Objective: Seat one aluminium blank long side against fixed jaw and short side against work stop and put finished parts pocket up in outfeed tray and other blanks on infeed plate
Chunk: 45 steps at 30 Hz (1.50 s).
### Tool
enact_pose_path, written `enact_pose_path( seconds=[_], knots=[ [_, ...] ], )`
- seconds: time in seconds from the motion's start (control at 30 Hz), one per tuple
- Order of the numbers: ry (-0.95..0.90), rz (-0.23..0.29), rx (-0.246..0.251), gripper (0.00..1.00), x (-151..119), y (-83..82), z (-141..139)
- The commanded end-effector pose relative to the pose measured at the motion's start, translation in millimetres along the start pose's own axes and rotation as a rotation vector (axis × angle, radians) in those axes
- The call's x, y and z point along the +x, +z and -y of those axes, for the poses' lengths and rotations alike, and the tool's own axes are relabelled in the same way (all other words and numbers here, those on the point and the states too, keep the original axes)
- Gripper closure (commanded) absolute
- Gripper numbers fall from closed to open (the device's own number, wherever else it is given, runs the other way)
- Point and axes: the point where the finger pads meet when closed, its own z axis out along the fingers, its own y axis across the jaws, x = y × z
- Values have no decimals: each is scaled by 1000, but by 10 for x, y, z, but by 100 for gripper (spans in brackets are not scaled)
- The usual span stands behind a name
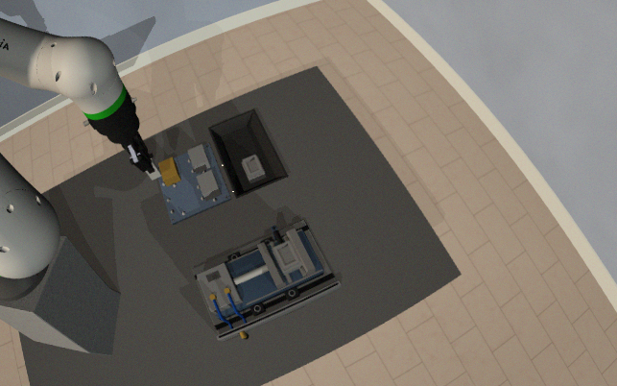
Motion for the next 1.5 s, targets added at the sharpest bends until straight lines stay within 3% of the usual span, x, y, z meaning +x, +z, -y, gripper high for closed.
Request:
enact_pose_path(
  seconds=[0.0,0.47,0.83,1.47],
  knots=[
    [0,0,0,100,2,-1,0],
    [0,0,0,100,2,-8,0],
    [0,0,0,100,2,-114,0],
    [0,0,0,100,2,-556,0]
  ],
)
